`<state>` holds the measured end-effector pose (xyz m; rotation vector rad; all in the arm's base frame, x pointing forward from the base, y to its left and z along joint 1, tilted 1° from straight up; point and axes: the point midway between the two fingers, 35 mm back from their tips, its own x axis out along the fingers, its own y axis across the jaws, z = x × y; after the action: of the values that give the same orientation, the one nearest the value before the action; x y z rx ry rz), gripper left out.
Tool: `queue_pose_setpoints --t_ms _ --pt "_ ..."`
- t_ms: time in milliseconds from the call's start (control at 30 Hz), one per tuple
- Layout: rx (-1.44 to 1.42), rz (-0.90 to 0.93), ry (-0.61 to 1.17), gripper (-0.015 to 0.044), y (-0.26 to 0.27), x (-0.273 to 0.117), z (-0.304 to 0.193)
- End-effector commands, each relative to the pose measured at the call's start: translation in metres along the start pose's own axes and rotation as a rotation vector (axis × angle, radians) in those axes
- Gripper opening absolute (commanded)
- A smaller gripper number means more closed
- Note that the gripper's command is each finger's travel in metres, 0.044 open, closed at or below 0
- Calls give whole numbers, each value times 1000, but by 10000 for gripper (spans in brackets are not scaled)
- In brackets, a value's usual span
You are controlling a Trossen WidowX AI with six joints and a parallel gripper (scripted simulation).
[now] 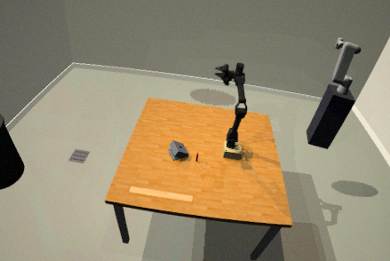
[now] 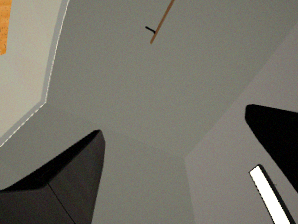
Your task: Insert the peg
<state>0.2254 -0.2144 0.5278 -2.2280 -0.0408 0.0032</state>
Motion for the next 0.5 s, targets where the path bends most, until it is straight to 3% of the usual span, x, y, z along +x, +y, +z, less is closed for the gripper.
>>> queue_pose_setpoints --t_ms 0,467 --pt "45 3 -14 440 7 12 5" --pt "173 21 -99 440 30 58 34"
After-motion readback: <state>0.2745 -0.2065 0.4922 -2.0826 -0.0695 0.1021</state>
